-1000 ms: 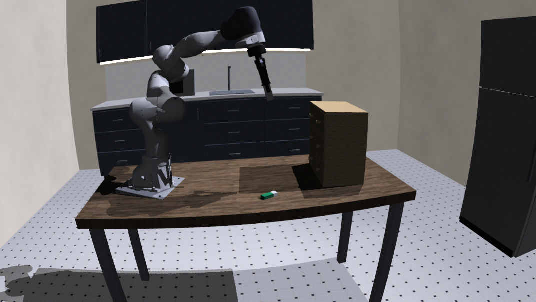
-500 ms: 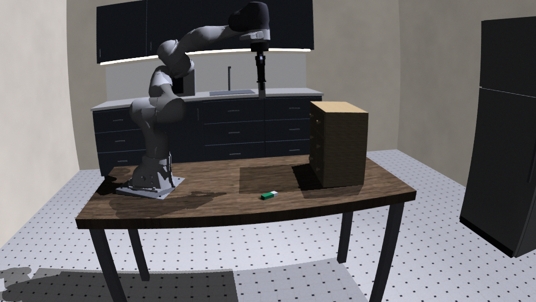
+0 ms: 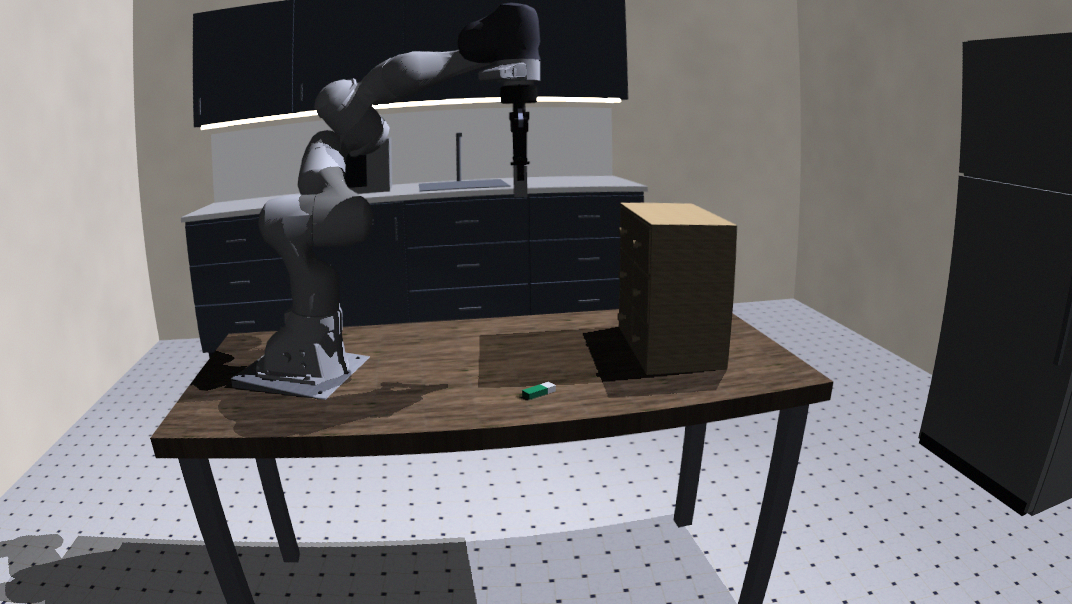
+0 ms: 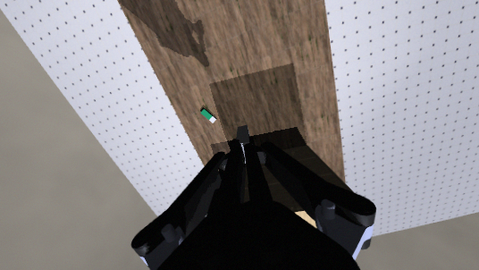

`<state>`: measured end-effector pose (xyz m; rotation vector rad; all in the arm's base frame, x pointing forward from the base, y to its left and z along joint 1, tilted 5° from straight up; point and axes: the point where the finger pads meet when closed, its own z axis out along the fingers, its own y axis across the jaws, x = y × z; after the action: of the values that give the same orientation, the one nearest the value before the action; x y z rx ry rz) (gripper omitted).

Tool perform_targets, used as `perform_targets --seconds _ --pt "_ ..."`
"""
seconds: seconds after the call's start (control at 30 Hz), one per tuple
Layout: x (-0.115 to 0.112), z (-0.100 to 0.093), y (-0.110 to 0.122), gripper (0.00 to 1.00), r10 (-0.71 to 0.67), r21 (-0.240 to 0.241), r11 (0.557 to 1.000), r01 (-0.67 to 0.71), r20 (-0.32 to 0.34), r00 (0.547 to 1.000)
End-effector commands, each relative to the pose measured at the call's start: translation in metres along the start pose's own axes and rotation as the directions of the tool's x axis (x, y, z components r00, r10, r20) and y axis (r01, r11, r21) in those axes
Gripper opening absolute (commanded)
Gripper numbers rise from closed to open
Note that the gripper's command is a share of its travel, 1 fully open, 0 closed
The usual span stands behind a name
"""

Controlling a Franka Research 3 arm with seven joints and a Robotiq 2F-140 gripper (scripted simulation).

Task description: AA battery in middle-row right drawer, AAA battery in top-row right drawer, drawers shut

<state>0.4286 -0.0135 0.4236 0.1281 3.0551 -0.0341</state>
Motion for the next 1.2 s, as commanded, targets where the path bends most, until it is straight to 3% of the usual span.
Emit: perform_targets --seconds 0.0,0.3,0.33,1.17 --pt "0.0010 0.0005 -0.0001 0.00 0.008 0.000 1.000 -0.008 -0.006 1.000" --pt "0.0010 0.0005 -0.0001 0.00 0.008 0.000 1.000 -0.008 -0.006 1.000" --pt "0.0006 0.0001 0.0000 1.00 0.003 -0.001 1.000 -0.003 -0.002 1.000" --pt "0.0006 0.0001 0.0000 1.00 0.003 -0.001 1.000 -0.003 -0.002 1.000"
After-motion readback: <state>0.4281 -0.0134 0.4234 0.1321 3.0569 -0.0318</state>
